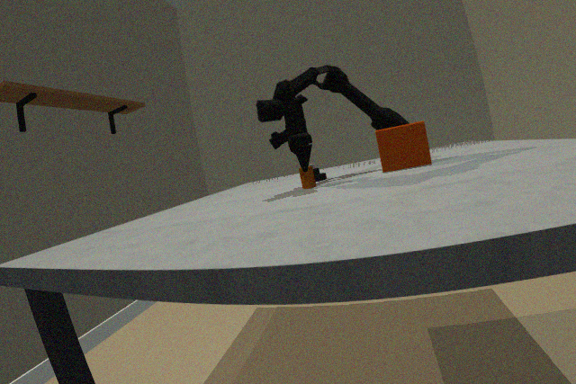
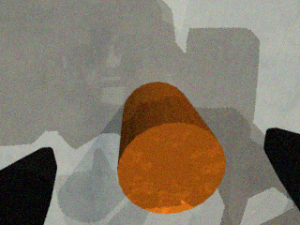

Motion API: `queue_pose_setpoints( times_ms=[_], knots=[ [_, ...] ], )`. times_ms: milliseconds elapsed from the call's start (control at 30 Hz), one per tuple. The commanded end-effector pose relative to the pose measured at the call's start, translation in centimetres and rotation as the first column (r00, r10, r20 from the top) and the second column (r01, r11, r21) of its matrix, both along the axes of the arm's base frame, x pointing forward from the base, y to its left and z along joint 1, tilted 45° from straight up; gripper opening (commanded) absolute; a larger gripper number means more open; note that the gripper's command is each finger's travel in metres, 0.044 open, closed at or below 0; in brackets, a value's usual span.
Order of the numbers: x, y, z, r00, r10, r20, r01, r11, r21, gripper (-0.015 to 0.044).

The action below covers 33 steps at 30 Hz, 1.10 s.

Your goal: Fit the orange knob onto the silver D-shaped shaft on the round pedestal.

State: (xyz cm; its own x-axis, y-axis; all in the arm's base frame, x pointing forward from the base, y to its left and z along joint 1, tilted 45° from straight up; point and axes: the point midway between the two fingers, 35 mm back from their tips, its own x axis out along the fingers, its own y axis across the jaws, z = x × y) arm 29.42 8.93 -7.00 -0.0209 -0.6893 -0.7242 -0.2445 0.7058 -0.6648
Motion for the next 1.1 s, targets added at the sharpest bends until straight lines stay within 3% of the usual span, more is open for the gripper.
queue_pose_setpoints(
  times_ms=[0, 700, 1000, 1067],
  knots=[
    [-0.2, -0.8, -0.6, 1.000, 0.001, -0.011, -0.001, 1.000, -0.011, 0.0440],
    [-0.5, -3.0, -2.7, 1.000, 0.001, -0.011, -0.001, 1.000, -0.014, 0.0440],
    [-0.5, -3.0, -2.7, 1.000, 0.001, -0.011, -0.001, 1.000, -0.014, 0.0204],
    [-0.5, -3.0, -2.7, 1.000, 0.001, -0.011, -0.001, 1.000, -0.014, 0.0190]
  ],
)
